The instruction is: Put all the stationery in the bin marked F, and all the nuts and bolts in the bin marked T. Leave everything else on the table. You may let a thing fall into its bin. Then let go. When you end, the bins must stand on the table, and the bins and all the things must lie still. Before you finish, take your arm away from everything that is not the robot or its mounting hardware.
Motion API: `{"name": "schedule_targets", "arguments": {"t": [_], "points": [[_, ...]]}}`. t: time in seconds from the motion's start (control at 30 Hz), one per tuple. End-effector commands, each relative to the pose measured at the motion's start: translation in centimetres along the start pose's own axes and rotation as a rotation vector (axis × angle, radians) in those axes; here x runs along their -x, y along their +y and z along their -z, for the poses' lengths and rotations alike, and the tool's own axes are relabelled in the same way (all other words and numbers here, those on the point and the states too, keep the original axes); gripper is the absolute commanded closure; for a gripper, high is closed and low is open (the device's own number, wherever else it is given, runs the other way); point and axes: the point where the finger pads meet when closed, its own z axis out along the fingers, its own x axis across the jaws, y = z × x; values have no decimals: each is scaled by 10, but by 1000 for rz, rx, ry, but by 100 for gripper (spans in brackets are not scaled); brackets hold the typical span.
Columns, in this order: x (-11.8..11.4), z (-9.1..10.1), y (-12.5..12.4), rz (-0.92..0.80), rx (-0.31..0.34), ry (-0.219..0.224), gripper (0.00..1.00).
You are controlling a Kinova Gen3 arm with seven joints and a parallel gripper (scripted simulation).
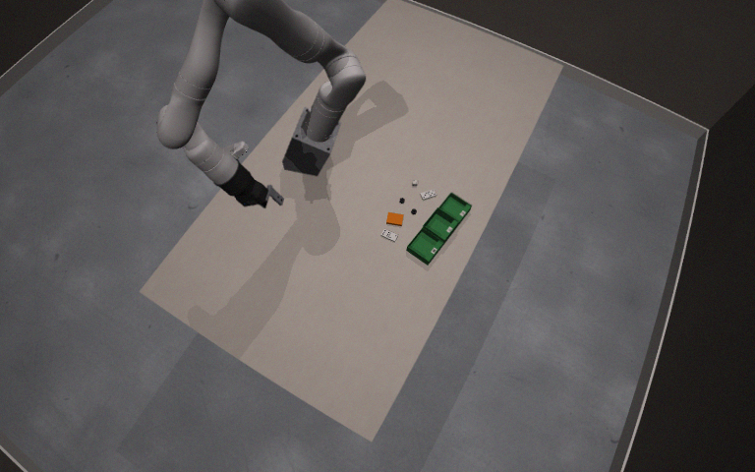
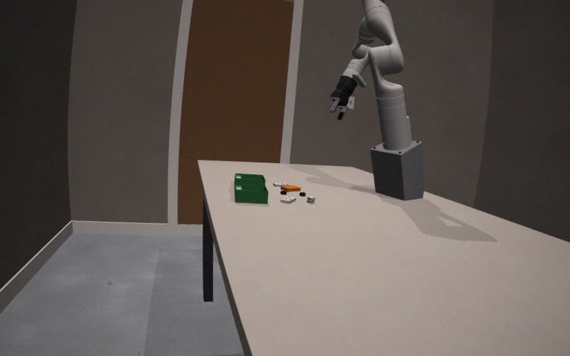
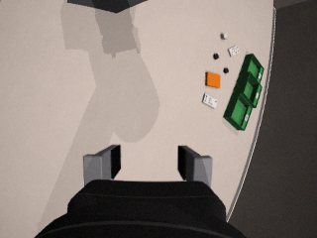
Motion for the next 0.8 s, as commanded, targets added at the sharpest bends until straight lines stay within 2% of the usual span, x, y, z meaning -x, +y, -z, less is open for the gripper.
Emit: {"name": "schedule_targets", "arguments": {"t": [0.0, 0.53, 0.57, 0.77], "points": [[0, 1, 0, 1, 1, -1, 0], [0, 1, 0, 1, 1, -1, 0], [4, -7, 0, 1, 1, -1, 69], [26, -49, -3, 1, 1, -1, 69]]}}
